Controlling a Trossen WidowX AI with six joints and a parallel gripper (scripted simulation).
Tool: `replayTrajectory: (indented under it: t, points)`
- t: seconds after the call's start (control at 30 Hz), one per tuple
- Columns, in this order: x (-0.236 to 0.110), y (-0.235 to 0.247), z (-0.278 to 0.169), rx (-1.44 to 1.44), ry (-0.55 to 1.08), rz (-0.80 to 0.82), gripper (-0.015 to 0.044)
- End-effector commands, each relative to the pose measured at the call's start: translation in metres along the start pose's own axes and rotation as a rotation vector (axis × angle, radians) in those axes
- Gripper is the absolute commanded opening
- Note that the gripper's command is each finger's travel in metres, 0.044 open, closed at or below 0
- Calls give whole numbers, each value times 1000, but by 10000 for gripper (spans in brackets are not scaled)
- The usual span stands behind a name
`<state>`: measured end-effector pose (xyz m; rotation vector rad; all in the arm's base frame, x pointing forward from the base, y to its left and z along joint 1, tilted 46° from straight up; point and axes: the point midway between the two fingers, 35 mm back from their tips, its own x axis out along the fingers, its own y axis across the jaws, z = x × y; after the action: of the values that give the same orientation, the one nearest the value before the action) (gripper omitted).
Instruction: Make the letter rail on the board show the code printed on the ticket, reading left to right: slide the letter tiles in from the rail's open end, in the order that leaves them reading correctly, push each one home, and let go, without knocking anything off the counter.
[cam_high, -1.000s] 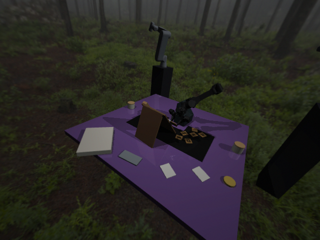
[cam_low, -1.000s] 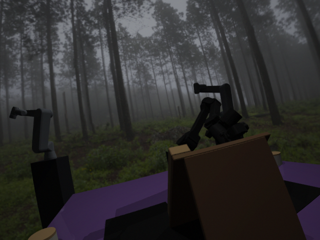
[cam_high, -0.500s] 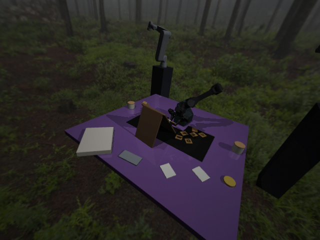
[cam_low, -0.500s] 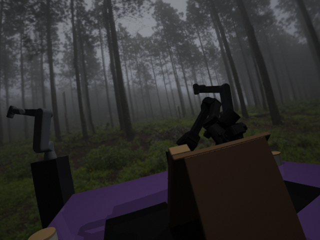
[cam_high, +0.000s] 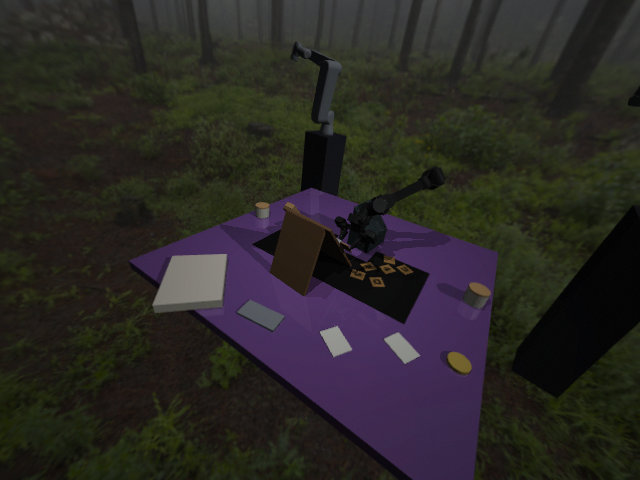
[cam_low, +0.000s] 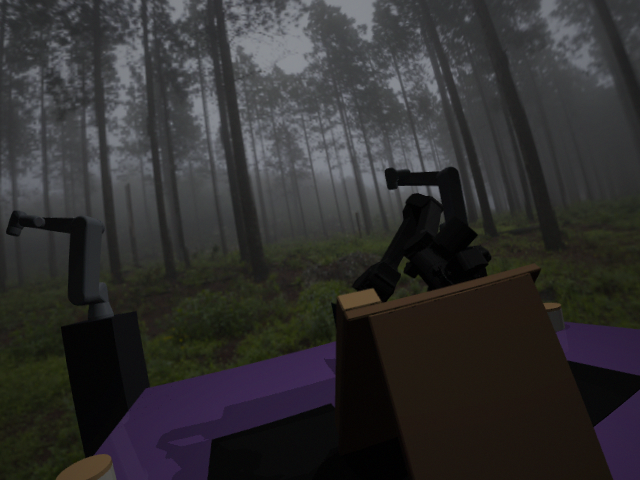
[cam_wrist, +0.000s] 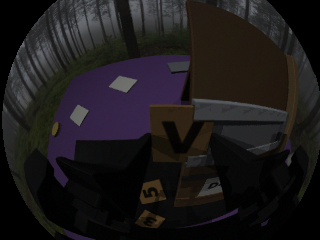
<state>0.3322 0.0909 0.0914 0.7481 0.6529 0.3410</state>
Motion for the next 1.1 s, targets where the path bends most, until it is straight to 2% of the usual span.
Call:
replayTrajectory:
  t: [0.0, 1.07]
  points:
    - [1, -3, -1, 0, 5, 0, 0]
    - [1, -19, -1, -1, 5, -1, 0]
